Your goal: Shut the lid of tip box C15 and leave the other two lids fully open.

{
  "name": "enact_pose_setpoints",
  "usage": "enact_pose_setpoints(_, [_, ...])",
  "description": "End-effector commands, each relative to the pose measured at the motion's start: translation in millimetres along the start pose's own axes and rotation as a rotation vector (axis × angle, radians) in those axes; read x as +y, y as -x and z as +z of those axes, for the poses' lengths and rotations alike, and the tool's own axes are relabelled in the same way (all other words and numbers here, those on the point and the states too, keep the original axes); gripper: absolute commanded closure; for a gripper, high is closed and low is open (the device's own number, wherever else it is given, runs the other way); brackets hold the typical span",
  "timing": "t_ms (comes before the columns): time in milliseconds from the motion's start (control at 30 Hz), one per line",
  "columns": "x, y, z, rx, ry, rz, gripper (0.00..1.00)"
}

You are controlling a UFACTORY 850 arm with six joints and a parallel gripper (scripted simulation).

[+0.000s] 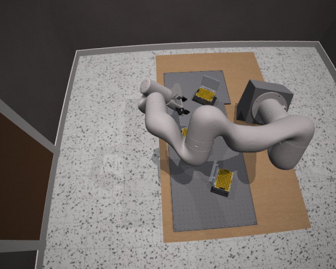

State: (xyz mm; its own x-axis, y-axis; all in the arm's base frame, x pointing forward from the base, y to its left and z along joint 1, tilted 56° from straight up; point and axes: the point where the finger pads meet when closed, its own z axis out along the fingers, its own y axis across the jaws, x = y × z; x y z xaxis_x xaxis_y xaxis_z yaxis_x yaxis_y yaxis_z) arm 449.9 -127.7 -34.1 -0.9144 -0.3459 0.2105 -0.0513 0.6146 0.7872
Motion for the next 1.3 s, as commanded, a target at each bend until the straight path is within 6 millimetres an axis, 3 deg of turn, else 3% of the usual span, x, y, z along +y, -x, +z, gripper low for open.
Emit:
enact_pose_setpoints(0, [-0.8,0.3,-0.6,0.005,0.099,0.097,0.0])
enact_pose_setpoints(1267, [-0.8,0.3,-0.7,0.005,0.84,0.841,0.0])
